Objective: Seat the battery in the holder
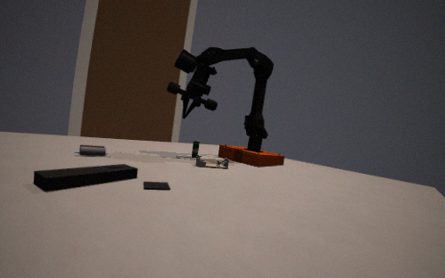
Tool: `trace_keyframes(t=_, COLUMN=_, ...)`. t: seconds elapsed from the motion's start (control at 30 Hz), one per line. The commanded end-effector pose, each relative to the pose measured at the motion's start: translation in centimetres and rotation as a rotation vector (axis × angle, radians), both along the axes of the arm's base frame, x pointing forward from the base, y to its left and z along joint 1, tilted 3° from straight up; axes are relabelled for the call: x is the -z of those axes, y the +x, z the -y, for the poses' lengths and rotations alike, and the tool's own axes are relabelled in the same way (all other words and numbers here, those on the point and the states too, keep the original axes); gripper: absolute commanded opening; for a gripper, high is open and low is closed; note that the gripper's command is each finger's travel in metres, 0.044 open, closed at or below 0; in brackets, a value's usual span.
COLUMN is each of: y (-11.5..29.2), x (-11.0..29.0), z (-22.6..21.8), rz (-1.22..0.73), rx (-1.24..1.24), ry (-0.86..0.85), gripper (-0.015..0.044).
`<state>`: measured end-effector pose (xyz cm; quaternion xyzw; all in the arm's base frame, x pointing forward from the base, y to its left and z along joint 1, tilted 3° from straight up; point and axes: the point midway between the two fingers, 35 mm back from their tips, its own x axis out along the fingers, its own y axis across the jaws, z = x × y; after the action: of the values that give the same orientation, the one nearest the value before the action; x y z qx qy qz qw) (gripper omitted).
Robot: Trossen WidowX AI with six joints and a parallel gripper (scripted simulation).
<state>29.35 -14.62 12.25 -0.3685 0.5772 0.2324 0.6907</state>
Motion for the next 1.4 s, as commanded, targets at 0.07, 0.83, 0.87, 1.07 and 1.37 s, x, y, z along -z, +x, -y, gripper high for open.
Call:
trace_keyframes(t=0.07, y=-2.8, x=2.2, z=1.3, rz=-0.237, rx=-0.177, ry=0.109, gripper=0.0)
trace_keyframes(t=0.83, y=-3.0, x=10.2, z=1.1, rz=-0.237, rx=-0.177, ry=0.109, gripper=0.0)
trace_keyframes(t=0.87, y=-3.1, x=10.2, z=1.0, rz=-0.237, rx=-0.177, ry=0.109, gripper=0.0)
trace_keyframes(t=1.07, y=-3.9, x=10.1, z=0.6, rz=-0.238, rx=-0.177, ry=0.11, gripper=0.0)
trace_keyframes(t=1.37, y=-5.2, x=10.0, z=-0.2, rz=-0.238, rx=-0.177, ry=0.11, gripper=0.0)
